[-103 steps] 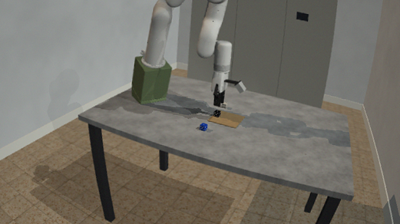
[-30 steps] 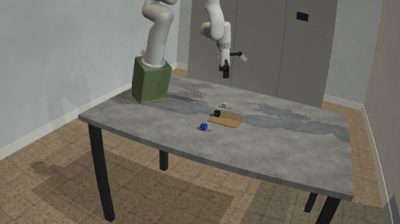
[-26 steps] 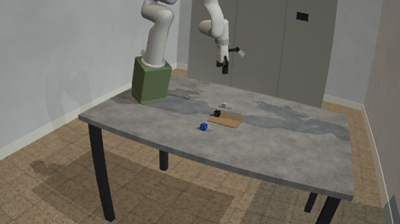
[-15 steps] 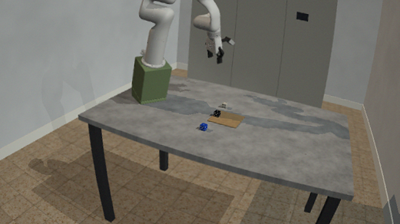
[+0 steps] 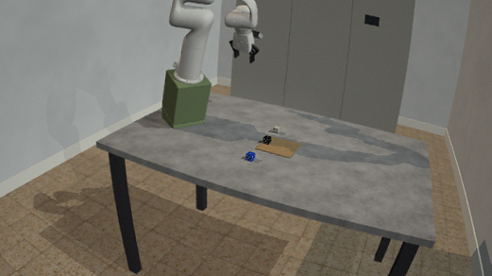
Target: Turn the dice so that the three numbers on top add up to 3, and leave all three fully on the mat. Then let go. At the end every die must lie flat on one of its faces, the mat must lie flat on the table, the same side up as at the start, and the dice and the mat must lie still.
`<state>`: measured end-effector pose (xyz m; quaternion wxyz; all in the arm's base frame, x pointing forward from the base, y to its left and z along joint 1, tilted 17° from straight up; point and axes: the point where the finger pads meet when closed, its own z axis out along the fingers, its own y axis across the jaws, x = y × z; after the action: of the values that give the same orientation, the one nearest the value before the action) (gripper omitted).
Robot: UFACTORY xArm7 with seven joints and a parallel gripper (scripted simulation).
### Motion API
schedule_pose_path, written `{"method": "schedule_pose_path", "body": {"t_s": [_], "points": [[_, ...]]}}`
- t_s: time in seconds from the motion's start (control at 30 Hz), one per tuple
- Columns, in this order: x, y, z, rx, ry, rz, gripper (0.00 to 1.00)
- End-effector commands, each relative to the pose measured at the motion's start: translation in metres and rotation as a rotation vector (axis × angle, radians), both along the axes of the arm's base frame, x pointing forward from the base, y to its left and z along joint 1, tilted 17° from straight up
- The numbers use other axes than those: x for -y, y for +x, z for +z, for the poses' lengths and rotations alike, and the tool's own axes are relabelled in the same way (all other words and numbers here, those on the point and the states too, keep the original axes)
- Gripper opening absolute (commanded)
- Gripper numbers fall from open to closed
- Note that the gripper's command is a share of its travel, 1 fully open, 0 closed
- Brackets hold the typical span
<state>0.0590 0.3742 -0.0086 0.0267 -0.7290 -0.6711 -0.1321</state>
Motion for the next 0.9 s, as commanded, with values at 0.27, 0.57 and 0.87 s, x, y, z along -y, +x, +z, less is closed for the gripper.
{"method": "schedule_pose_path", "body": {"t_s": [0.27, 0.57, 0.87], "points": [[-0.004, -0.134, 0.000, 0.003, 0.006, 0.358, 1.00], [0.024, -0.223, 0.001, 0.000, 0.005, 0.609, 1.00], [0.062, -0.289, 0.001, -0.003, 0.005, 0.813, 1.00]]}}
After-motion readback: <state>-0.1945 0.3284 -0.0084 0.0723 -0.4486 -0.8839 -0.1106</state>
